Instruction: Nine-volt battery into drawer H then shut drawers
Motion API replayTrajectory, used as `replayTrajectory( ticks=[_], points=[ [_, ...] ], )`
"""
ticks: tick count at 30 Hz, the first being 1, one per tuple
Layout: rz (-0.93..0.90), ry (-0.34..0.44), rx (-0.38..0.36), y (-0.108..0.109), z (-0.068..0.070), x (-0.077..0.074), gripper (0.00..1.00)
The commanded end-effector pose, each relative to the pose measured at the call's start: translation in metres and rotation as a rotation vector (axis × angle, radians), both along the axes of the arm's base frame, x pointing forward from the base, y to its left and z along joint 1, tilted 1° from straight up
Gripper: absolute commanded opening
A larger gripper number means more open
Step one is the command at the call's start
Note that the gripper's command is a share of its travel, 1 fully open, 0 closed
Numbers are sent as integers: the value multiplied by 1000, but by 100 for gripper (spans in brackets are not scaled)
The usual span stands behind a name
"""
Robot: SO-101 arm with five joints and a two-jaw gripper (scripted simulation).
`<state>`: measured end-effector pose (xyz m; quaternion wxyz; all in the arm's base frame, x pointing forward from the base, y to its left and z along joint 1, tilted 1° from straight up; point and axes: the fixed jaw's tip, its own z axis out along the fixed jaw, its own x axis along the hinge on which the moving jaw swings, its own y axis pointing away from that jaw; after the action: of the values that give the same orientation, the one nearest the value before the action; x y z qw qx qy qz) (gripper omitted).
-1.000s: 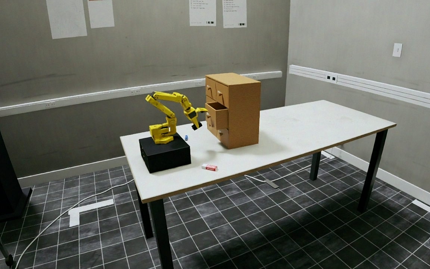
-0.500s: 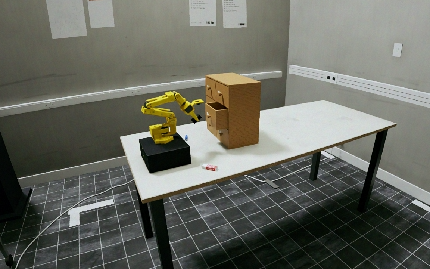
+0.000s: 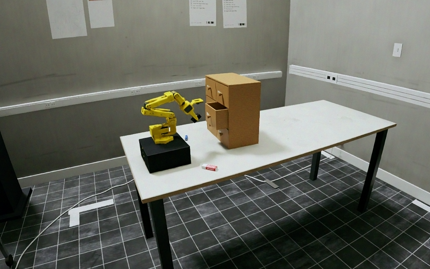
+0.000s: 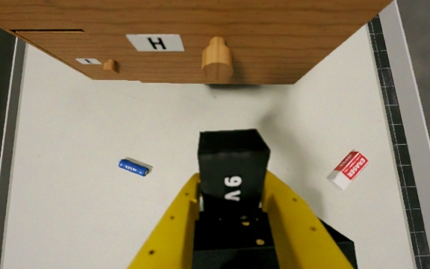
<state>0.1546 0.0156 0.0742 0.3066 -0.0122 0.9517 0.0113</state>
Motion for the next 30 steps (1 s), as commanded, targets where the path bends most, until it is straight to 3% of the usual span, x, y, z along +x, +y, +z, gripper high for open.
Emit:
replayTrajectory(
  ticks=[1, 9, 14, 26, 30],
  points=[
    [8, -84, 5, 1, 14, 1, 0],
    [14, -288, 13, 1, 46, -2, 0],
    [14, -288, 13, 1, 46, -2, 0],
    [23, -569, 20, 2, 96, -1, 0],
    [23, -569, 20, 2, 96, -1, 0]
  ],
)
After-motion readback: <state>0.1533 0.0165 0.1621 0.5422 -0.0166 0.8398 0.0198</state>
